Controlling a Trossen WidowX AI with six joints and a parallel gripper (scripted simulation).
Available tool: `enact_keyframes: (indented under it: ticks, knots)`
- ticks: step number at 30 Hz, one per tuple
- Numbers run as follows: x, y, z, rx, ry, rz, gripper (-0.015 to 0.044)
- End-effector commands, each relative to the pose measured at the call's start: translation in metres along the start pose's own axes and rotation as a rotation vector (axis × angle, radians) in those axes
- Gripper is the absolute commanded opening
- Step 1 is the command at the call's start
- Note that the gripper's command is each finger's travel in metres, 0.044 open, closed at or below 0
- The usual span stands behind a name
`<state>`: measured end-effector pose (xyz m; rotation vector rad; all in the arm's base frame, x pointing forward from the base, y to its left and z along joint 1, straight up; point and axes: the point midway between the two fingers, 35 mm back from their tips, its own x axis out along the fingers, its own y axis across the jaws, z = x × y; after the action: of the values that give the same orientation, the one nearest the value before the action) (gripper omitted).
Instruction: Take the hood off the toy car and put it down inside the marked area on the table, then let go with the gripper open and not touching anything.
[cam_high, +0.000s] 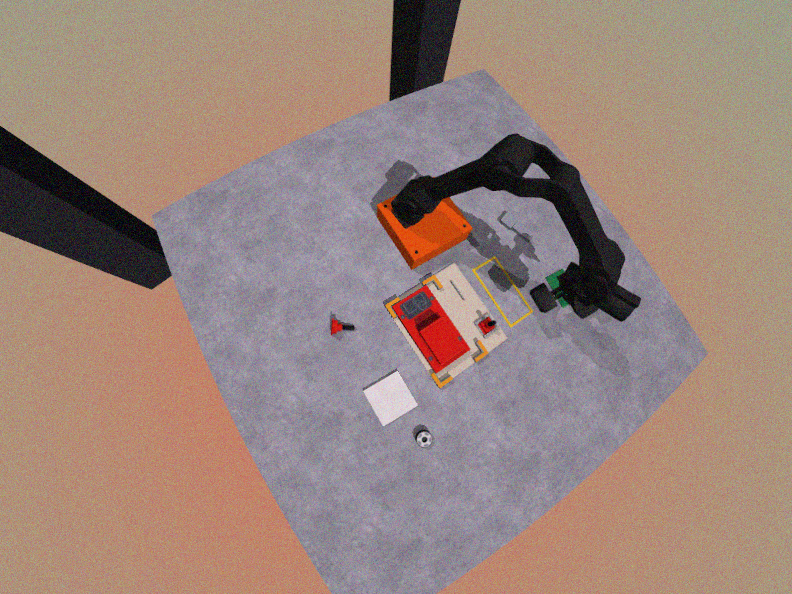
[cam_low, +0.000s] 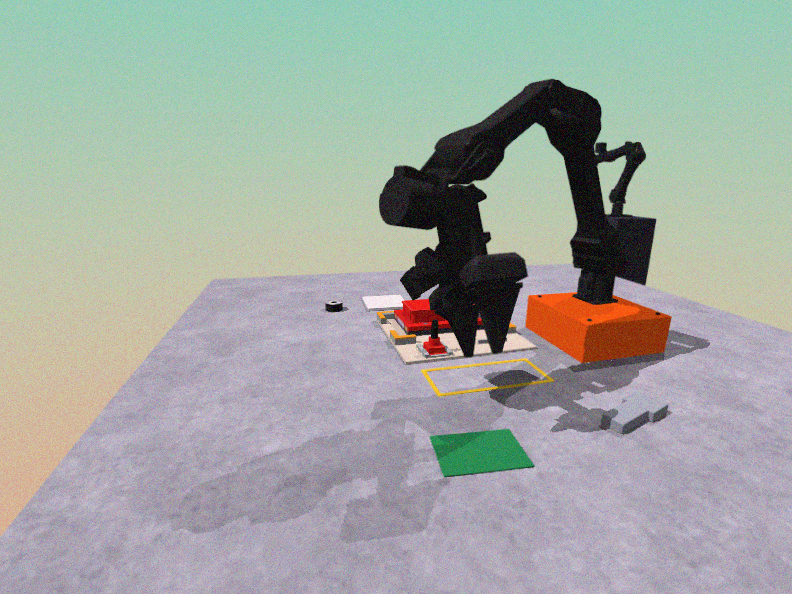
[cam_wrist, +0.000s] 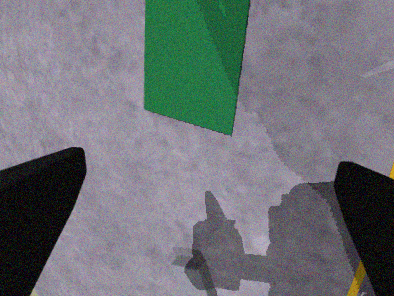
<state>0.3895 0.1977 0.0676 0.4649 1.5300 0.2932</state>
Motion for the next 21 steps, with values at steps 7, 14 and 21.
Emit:
enact_keyframes:
  ticks: [7, 14, 21]
  knots:
    - [-0.053, -0.096, 0.017, -0.031, -0.085, -0.158, 0.044]
    - [-0.092, -0.165, 0.012, -0.049, -0.107, -0.28, 0.044]
    - [-0.13, -0.23, -0.008, -0.061, -0.09, -0.399, 0.044]
